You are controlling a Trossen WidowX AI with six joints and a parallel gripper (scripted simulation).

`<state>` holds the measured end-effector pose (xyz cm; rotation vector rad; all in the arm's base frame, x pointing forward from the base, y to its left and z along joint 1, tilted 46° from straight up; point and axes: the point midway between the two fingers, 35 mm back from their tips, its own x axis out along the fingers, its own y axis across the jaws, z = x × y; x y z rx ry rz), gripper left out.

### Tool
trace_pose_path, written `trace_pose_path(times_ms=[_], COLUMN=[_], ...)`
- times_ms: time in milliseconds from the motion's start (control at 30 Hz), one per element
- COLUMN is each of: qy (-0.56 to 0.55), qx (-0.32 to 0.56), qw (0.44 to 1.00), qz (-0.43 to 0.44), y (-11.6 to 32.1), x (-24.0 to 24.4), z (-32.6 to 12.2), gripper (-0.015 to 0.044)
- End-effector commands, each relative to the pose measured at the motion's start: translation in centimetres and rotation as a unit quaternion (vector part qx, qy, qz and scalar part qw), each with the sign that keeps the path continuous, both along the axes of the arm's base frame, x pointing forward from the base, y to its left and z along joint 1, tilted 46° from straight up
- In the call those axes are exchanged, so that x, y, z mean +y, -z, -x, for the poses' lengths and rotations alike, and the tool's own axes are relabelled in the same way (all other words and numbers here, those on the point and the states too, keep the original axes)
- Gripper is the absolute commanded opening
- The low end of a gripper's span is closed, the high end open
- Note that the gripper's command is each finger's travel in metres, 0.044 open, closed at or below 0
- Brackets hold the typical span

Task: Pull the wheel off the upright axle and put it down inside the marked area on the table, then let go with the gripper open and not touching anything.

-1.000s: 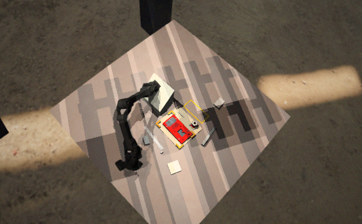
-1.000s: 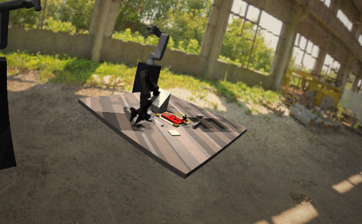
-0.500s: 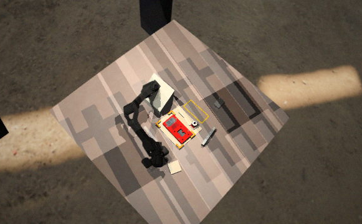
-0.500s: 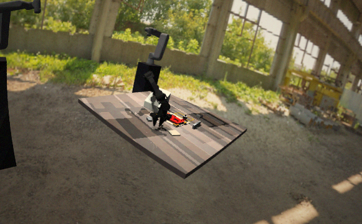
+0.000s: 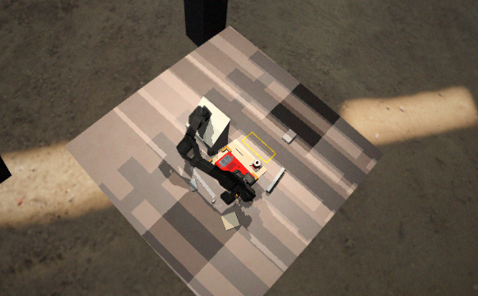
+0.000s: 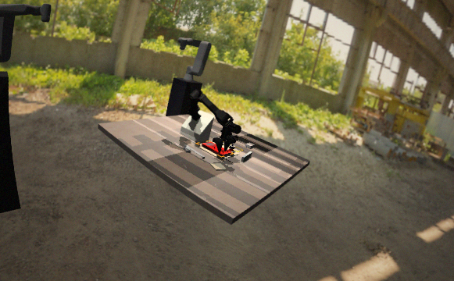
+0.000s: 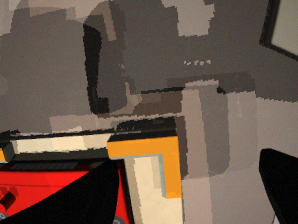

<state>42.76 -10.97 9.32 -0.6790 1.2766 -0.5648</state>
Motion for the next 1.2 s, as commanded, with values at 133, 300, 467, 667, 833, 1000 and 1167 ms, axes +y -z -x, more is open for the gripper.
trace_pose_path(times_ms=[133, 300, 467, 667, 833, 1000, 1167], qy=[0.002, 0.006, 0.011, 0.011, 0.011, 0.011, 0.011], qx=[0.030, 0.044, 0.054, 0.054, 0.054, 0.054, 0.054], qw=[0.999, 0.999, 0.998, 0.998, 0.998, 0.998, 0.998], qz=[-0.027, -0.027, -0.013, -0.013, -0.013, -0.013, -0.012], y=[5.8, 8.8, 11.3, 11.3, 11.1, 12.7, 15.5], x=[8.3, 13.4, 17.5, 17.6, 17.3, 15.7, 13.0], z=[1.8, 4.0, 6.9, 6.9, 6.3, 5.9, 5.5], gripper=[0.0300, 0.0300, 0.0300, 0.0300, 0.0300, 0.0300, 0.0300])
